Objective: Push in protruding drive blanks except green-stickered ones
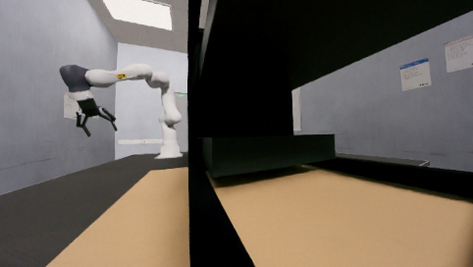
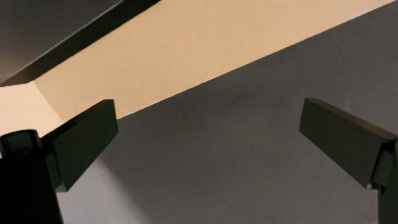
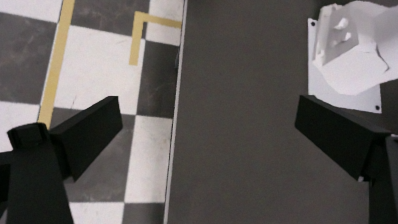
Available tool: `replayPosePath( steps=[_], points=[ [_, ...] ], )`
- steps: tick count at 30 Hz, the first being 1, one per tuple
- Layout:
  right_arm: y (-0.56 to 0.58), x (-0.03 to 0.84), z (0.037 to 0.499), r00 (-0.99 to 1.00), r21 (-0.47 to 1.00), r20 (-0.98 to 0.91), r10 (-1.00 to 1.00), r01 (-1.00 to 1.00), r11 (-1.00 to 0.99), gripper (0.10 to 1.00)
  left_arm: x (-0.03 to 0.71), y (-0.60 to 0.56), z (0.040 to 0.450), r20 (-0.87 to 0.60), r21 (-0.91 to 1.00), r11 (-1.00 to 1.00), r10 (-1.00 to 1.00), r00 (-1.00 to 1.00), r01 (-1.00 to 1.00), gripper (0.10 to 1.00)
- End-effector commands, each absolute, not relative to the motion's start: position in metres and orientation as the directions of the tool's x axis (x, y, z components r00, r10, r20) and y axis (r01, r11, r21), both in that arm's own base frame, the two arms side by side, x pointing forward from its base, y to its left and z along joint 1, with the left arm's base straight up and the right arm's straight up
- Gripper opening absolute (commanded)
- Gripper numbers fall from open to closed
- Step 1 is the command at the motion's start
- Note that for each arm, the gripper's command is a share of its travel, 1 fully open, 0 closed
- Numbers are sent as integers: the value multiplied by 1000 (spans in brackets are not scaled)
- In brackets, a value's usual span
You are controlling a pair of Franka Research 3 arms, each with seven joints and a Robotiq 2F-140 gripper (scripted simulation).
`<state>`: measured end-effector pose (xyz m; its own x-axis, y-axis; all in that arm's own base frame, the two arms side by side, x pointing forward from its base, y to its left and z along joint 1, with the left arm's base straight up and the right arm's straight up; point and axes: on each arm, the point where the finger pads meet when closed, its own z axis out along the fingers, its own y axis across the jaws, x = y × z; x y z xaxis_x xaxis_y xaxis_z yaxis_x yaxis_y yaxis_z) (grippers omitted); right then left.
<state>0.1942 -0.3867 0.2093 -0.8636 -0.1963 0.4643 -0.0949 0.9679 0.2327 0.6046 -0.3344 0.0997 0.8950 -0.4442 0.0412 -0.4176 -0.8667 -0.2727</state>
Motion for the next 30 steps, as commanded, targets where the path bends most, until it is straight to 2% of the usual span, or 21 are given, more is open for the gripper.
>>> replayPosePath(
  steps=[1, 30],
  points=[
    [-396, 189, 218, -864, 300, 395, -313, -201, 933, 1000, 605, -334, 100, 41, -273, -867, -444, 895, -418, 1000],
    [-459, 150, 272, -881, 294, 181, -437, -376, 879, 1000, 605, -334, 100, 41, -273, -867, -444, 895, -418, 1000]
  ],
)
